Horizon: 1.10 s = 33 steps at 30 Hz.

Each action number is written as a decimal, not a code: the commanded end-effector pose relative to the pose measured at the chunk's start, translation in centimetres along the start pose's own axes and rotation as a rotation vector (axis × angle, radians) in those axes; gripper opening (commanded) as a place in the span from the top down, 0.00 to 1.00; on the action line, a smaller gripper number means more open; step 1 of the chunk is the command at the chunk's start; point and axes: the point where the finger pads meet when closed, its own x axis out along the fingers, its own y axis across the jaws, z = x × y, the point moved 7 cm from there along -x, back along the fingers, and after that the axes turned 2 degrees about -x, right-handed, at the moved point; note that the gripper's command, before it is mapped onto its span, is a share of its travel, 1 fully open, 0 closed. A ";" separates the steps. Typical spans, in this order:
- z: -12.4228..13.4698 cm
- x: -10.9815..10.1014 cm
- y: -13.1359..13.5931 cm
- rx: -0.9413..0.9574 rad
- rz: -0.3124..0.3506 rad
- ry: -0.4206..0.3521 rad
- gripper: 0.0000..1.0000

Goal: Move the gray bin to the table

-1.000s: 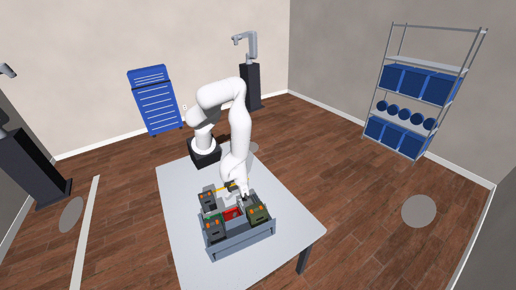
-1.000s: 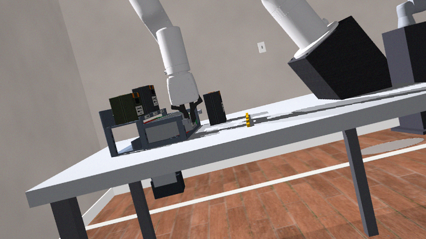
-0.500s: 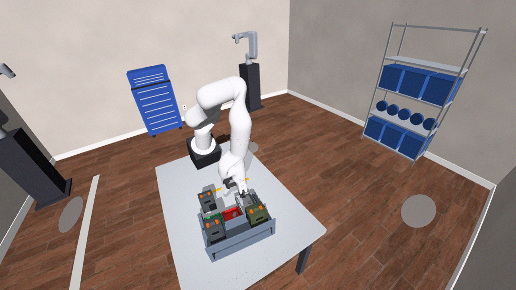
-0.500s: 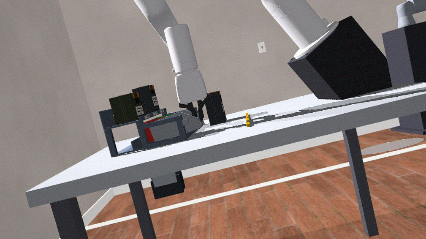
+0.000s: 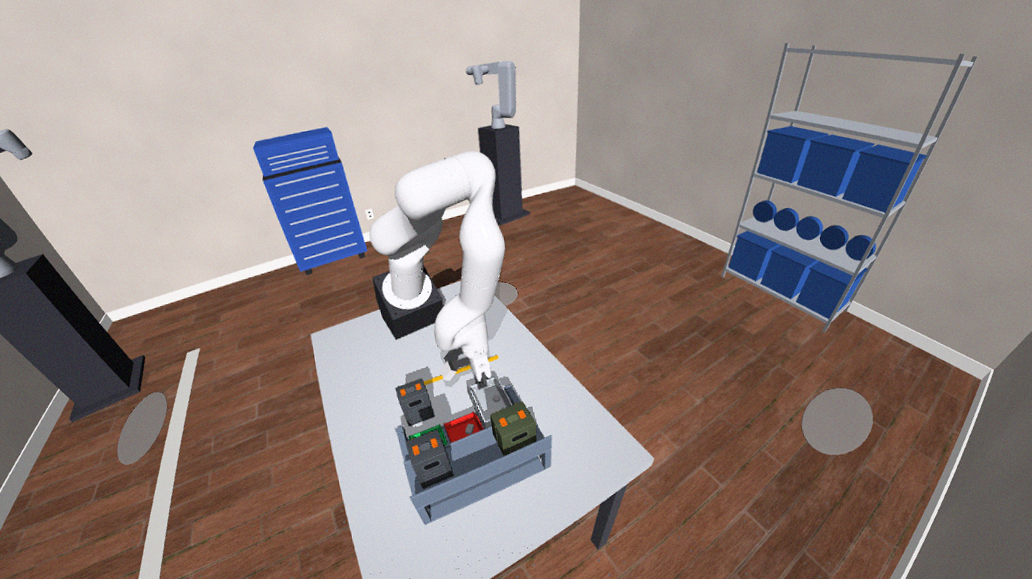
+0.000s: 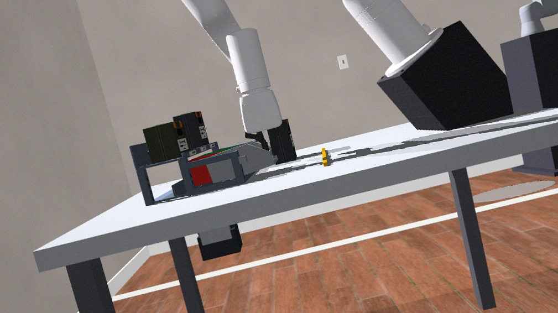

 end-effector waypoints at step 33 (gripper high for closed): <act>0.3 0.0 7.4 0.000 0.000 0.000 1.00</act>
